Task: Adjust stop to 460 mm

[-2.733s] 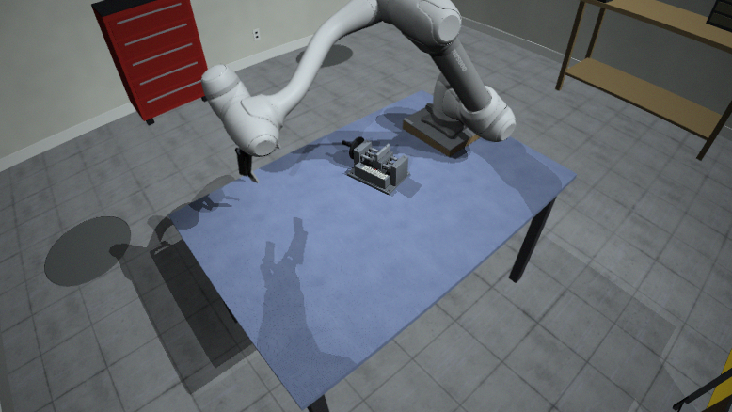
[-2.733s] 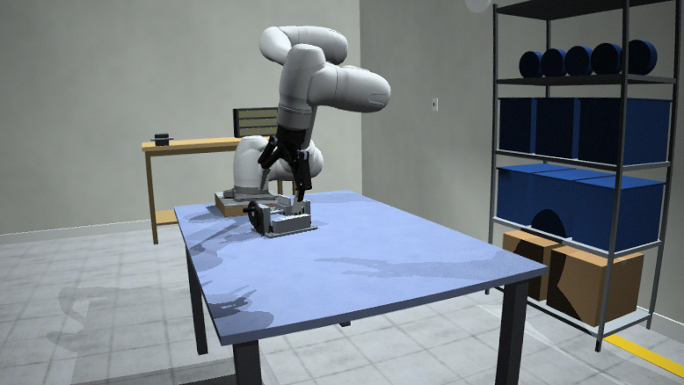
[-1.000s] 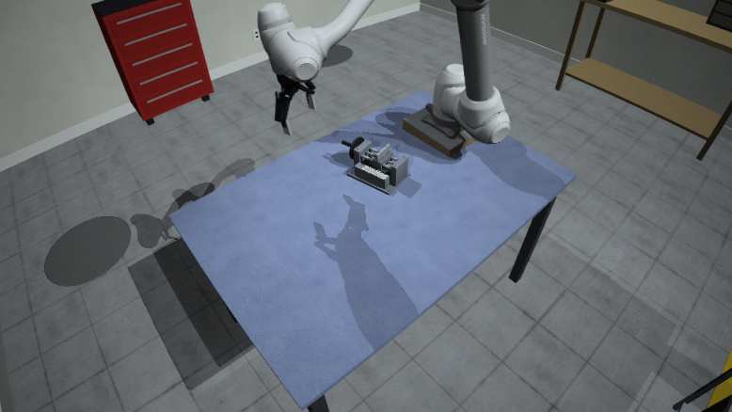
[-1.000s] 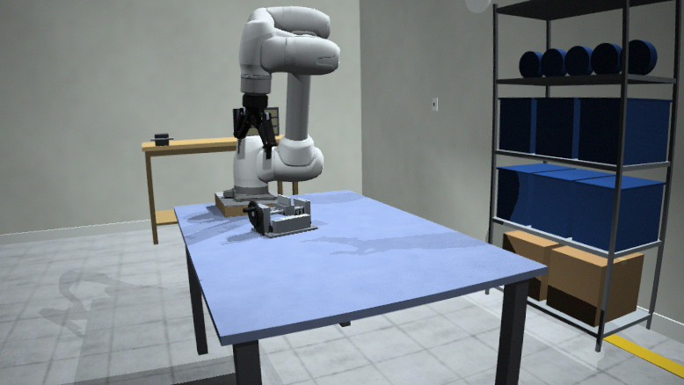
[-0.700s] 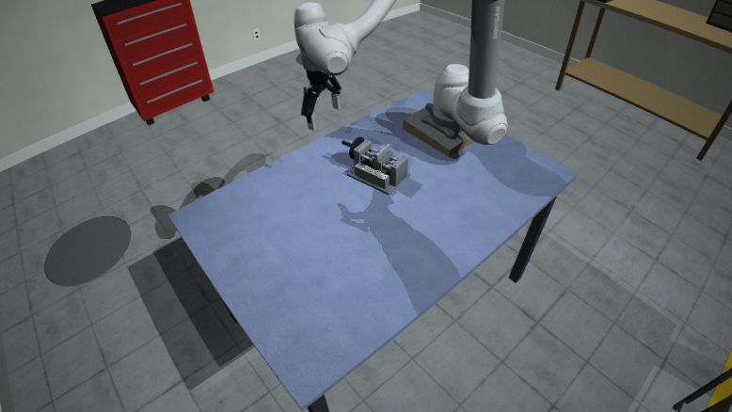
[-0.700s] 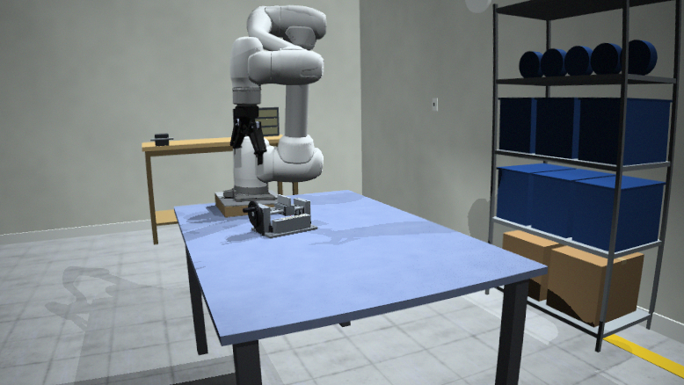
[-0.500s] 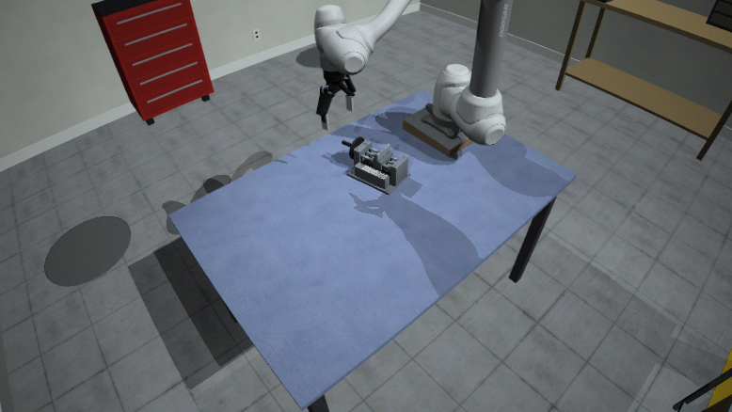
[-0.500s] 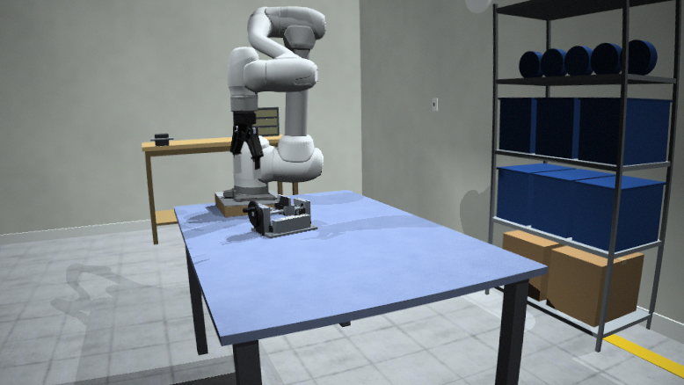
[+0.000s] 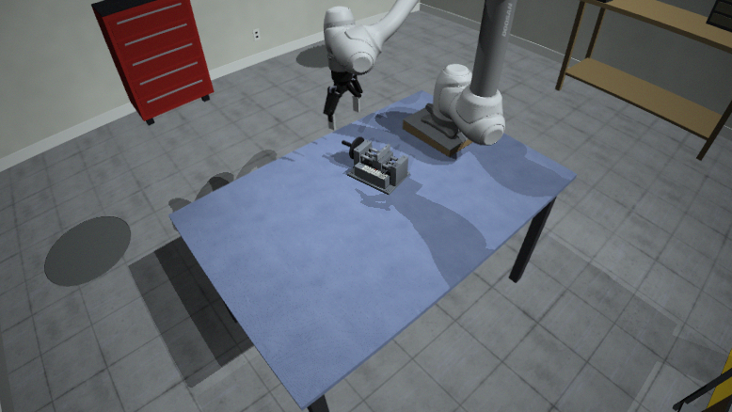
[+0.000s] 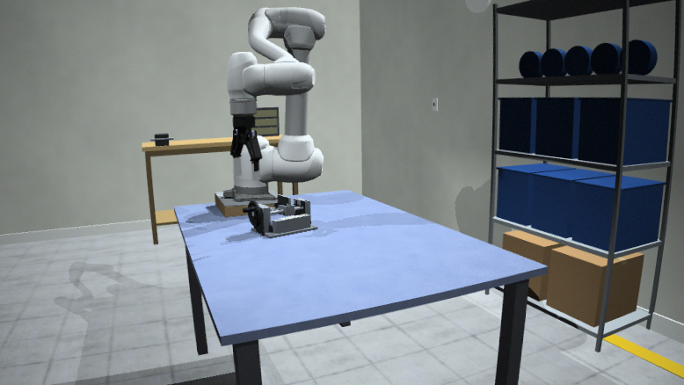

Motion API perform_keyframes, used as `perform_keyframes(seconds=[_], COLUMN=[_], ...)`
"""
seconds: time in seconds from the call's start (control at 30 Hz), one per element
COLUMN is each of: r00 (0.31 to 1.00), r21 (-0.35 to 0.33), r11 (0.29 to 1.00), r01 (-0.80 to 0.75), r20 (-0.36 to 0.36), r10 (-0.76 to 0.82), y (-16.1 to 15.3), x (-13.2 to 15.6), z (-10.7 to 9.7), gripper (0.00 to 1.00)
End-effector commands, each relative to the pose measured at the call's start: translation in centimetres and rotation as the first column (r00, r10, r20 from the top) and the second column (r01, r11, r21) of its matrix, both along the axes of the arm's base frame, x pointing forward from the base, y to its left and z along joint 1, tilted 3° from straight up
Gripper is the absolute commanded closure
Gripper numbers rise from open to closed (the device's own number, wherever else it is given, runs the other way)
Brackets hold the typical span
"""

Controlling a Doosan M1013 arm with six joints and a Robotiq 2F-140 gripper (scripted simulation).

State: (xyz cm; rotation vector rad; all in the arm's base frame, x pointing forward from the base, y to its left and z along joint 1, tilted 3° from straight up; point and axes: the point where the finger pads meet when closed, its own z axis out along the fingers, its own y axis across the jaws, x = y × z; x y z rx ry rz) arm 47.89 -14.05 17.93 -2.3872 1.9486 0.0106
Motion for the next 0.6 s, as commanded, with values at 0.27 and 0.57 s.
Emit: perform_keyframes(seconds=[0.27,0.57], r00=[1.0,1.0], r21=[0.0,0.0], r11=[1.0,1.0], r01=[0.0,0.0], r20=[0.0,0.0], r10=[0.0,0.0], y=[6.2,12.8], x=[0.9,1.8], z=[0.4,0.7], gripper=[0.67,0.67])
